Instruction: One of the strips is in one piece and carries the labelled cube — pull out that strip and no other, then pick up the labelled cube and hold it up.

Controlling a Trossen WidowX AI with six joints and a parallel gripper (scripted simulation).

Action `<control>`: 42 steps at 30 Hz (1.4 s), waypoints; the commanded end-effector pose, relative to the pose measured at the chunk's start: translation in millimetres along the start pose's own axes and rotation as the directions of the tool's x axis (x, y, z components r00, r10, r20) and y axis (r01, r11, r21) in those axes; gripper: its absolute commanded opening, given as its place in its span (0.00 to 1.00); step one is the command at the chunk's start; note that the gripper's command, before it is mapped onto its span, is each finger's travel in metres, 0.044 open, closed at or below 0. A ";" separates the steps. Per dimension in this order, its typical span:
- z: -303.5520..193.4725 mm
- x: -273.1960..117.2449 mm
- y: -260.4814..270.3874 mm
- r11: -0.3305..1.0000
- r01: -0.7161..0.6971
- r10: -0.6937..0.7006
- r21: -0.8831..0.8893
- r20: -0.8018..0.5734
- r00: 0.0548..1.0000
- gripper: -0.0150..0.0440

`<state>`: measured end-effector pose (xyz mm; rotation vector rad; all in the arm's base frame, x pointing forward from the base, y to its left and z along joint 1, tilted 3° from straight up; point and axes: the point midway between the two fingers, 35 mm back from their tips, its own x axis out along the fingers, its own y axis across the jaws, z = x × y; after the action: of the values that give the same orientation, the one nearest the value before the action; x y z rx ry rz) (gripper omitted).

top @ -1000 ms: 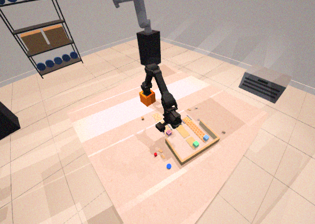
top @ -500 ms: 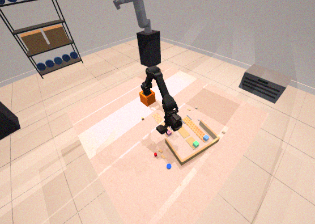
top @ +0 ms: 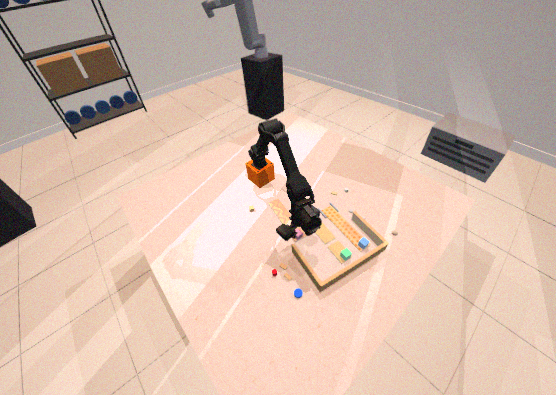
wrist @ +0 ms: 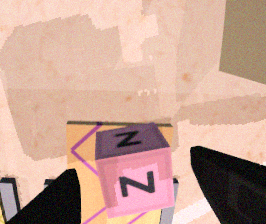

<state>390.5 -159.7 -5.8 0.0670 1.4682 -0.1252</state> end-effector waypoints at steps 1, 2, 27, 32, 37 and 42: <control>-3.4 10.0 0.5 1.000 -0.001 0.001 0.005 -0.011 1.000 0.68; -3.6 11.6 0.5 1.000 -0.001 0.001 0.005 -0.011 1.000 0.68; -4.8 12.9 1.1 1.000 -0.002 0.002 0.001 -0.007 1.000 0.25; -21.2 -1.4 5.7 1.000 -0.002 0.002 0.002 -0.009 1.000 0.25; -39.4 -14.6 10.6 1.000 -0.002 0.002 0.003 -0.013 1.000 0.25; -57.9 -25.9 15.6 1.000 -0.003 0.003 0.005 -0.015 1.000 0.25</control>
<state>346.2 -141.5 10.0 0.0684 1.4736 -0.1235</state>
